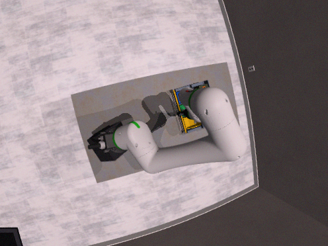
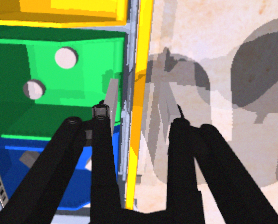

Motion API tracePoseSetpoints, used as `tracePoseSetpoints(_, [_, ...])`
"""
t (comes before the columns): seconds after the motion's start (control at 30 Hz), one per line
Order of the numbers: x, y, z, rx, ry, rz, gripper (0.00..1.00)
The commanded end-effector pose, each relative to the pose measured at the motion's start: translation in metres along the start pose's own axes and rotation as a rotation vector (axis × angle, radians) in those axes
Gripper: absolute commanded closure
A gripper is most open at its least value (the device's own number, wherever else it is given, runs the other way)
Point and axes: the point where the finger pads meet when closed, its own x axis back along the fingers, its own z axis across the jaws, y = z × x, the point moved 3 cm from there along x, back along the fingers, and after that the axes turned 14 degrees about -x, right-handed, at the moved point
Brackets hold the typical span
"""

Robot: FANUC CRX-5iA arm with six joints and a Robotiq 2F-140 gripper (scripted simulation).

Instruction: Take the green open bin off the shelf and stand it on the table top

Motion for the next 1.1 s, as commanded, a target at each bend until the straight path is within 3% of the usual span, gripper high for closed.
tracePoseSetpoints(0.0, [0.0, 0.0, -0.0001, 0.0, 0.0, 0.0, 0.72])
tracePoseSetpoints(0.2, [0.0, 0.0, -0.0001, 0.0, 0.0, 0.0, 0.72])
tracePoseSetpoints(0.23, [0.0, 0.0, -0.0001, 0.0, 0.0, 0.0, 1.0])
tracePoseSetpoints(1.07, [0.0001, 0.0, -0.0002, 0.0, 0.0, 0.0, 1.0])
